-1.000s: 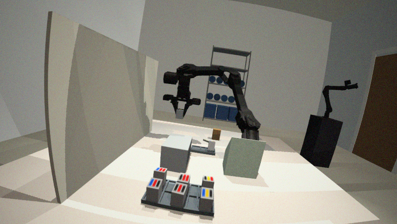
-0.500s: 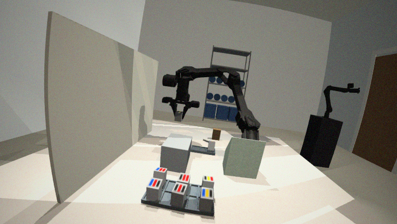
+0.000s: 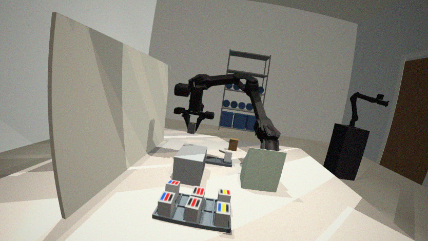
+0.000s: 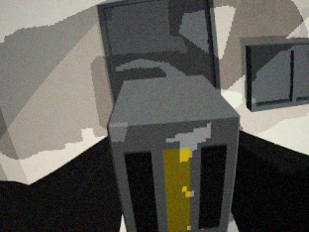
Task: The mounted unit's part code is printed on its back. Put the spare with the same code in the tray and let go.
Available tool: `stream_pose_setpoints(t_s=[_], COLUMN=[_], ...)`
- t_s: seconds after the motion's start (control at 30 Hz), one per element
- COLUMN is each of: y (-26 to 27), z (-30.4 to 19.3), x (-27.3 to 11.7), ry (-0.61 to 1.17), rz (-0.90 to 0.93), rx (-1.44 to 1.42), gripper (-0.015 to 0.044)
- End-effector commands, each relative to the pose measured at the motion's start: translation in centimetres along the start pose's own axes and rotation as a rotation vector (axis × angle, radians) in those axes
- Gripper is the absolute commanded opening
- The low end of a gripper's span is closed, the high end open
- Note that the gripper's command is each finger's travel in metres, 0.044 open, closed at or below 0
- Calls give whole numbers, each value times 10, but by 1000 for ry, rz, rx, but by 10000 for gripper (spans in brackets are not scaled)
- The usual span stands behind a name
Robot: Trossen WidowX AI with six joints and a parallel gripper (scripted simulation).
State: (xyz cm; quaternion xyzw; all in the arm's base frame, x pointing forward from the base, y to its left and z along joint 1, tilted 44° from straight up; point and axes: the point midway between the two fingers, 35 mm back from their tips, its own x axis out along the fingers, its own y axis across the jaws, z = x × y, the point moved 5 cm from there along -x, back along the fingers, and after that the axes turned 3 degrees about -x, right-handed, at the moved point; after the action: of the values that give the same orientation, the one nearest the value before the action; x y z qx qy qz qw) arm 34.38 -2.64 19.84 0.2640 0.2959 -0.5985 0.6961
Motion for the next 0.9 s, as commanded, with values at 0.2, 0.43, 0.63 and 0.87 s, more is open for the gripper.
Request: stream_pose_setpoints(t_s=[0.2, 0.43, 0.63, 0.87], y=[1, 1, 2, 2], z=[-1, -1, -1, -1], x=[11, 18, 24, 31], ry=[2, 3, 3, 3], rz=[-1, -1, -1, -1], rx=[-7, -7, -7, -7], gripper=[0, 0, 0, 0])
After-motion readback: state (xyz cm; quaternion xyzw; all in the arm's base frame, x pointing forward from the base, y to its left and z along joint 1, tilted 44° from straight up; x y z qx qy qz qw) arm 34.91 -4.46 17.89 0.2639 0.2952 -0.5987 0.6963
